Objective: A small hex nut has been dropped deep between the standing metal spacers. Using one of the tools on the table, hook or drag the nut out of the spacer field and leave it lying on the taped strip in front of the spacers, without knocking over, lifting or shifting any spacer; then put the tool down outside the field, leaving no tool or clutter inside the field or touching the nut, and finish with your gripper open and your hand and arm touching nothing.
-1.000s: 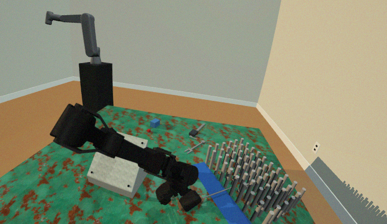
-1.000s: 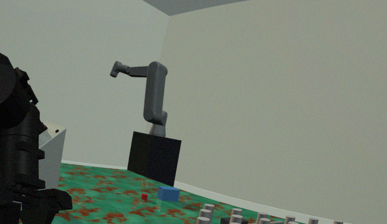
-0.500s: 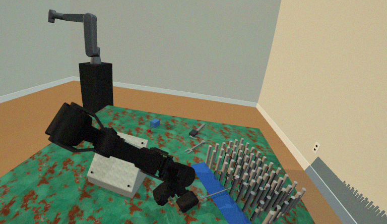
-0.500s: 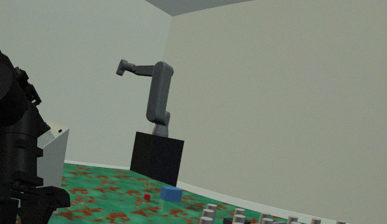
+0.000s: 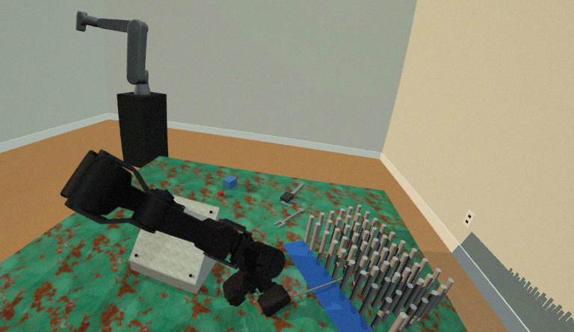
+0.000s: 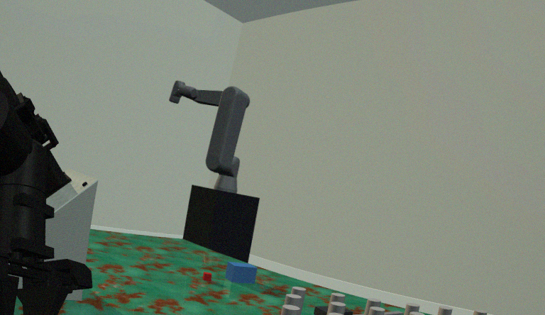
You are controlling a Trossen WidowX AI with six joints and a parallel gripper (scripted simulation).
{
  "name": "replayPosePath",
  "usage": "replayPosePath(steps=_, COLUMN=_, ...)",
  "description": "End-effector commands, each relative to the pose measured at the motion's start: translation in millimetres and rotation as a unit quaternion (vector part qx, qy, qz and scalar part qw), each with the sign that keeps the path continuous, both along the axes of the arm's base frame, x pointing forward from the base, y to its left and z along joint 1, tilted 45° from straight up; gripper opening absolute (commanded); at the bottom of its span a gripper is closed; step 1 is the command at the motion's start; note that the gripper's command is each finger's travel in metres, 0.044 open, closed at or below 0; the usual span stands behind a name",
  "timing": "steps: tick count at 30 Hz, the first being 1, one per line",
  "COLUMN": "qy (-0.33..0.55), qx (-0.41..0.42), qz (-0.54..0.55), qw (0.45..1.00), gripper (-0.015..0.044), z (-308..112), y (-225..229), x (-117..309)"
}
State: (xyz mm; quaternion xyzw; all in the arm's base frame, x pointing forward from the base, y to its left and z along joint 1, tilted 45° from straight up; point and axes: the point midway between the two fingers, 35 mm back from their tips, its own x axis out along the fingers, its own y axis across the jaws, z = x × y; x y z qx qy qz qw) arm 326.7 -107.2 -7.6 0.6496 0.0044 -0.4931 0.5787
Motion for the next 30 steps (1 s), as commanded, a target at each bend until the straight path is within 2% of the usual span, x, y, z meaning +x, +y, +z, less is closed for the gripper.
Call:
replayPosePath(steps=1, qy=0.002, qx=0.000, qz=0.002, qw=1.000, gripper=0.0000, z=0.9, y=-0.5, x=-3.9)
replayPosePath(steps=30, qy=0.003, qx=-0.001, qz=0.002, qw=1.000, gripper=0.0000, z=7.7, y=-8.6, x=-17.7)
